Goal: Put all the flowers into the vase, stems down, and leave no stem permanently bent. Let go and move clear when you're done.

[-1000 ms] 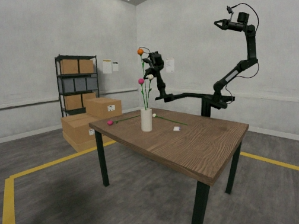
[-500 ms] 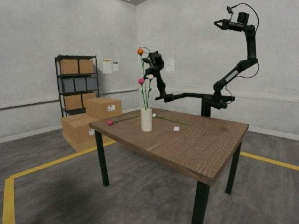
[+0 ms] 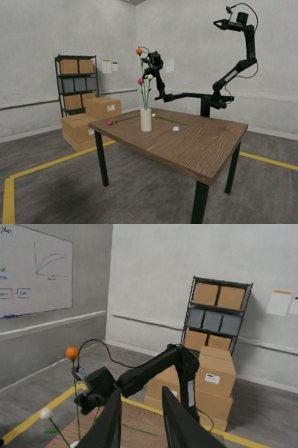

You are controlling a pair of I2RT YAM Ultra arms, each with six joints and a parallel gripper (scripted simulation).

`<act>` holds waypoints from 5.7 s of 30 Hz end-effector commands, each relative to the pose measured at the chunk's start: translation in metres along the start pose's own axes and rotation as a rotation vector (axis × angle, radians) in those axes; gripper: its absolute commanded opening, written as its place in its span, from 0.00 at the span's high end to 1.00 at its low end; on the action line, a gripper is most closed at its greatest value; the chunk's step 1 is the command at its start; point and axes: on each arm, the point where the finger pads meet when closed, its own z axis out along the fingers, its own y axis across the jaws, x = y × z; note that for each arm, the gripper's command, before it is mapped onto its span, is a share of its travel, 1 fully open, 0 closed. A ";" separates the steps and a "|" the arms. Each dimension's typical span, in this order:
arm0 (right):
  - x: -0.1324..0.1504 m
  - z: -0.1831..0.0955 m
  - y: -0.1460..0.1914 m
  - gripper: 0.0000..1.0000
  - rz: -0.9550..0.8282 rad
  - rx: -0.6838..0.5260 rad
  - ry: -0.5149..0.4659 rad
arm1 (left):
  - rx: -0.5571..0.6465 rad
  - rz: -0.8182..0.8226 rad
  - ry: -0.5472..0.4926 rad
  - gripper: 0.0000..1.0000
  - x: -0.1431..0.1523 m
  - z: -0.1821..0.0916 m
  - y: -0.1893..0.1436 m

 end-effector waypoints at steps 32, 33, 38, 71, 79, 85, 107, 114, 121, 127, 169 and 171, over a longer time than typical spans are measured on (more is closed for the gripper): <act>0.020 0.013 0.003 1.00 0.006 -0.010 -0.008 | -0.003 -0.004 -0.034 0.70 -0.009 -0.010 0.000; 0.028 0.017 0.001 1.00 0.000 -0.001 0.000 | -0.003 -0.004 -0.034 0.70 -0.009 -0.010 0.000; 0.032 0.022 0.005 1.00 0.009 -0.011 -0.011 | -0.003 -0.004 -0.034 0.70 -0.009 -0.010 0.000; 0.114 0.051 0.004 1.00 0.005 -0.003 -0.005 | -0.003 -0.004 -0.034 0.70 -0.009 -0.010 0.000; 0.128 0.057 0.008 1.00 0.003 -0.013 -0.008 | -0.003 -0.004 -0.034 0.70 -0.009 -0.010 0.000; 0.149 0.070 0.005 1.00 0.002 -0.005 -0.002 | -0.003 -0.004 -0.034 0.70 -0.009 -0.010 0.000; 0.167 0.079 0.004 1.00 0.002 -0.002 -0.001 | -0.003 -0.004 -0.034 0.70 -0.009 -0.010 0.000; 0.165 0.081 0.006 1.00 0.005 -0.005 -0.005 | -0.003 -0.004 -0.034 0.70 -0.009 -0.010 0.000; 0.164 0.077 0.006 1.00 0.009 -0.007 -0.010 | -0.003 -0.004 -0.034 0.70 -0.009 -0.010 0.000; 0.157 0.078 0.009 1.00 0.017 -0.009 -0.019 | -0.003 -0.004 -0.034 0.70 -0.009 -0.010 0.000; 0.164 0.067 0.006 0.40 0.005 -0.008 -0.010 | -0.003 -0.004 -0.034 0.70 -0.009 -0.010 0.000; 0.158 0.064 0.006 0.40 0.020 -0.009 -0.021 | -0.003 -0.004 -0.034 0.70 -0.009 -0.010 0.000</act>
